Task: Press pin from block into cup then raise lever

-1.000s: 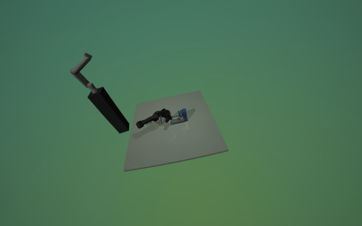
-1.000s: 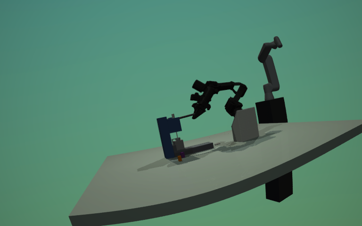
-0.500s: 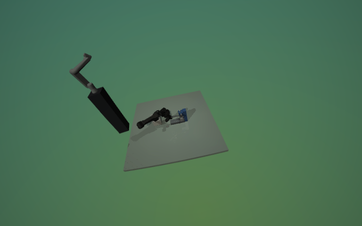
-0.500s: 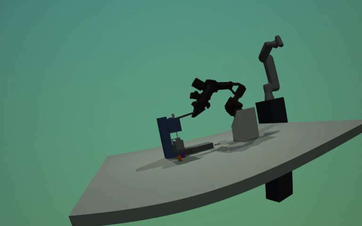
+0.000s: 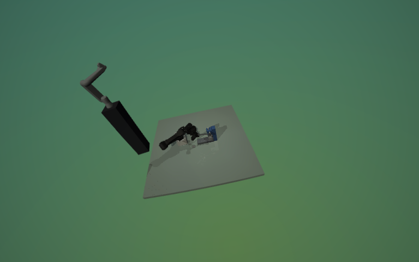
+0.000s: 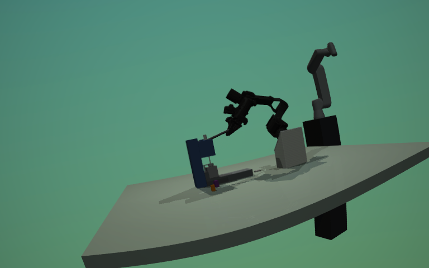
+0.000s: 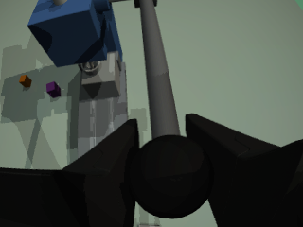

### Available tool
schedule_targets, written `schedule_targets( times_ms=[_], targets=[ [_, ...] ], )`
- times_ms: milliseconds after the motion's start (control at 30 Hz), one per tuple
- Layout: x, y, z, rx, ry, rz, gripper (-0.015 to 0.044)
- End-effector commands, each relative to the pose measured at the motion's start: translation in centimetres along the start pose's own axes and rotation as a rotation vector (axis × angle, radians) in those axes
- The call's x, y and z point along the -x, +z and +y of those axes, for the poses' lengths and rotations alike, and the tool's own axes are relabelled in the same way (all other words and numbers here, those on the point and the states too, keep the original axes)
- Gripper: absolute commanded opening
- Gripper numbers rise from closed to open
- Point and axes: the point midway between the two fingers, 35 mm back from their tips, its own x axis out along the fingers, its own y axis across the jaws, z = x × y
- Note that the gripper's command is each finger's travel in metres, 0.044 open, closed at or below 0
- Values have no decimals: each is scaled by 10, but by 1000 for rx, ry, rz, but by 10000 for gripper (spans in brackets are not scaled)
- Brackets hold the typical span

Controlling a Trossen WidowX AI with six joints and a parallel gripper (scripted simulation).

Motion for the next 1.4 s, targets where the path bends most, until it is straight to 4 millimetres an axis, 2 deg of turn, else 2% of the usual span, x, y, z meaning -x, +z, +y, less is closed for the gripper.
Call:
schedule_targets(
  times_ms=[0,1367],
  targets=[
    [5,10,0,-11,9,-20,0],
    [22,62,0,-11,8,-21,0]
  ],
)
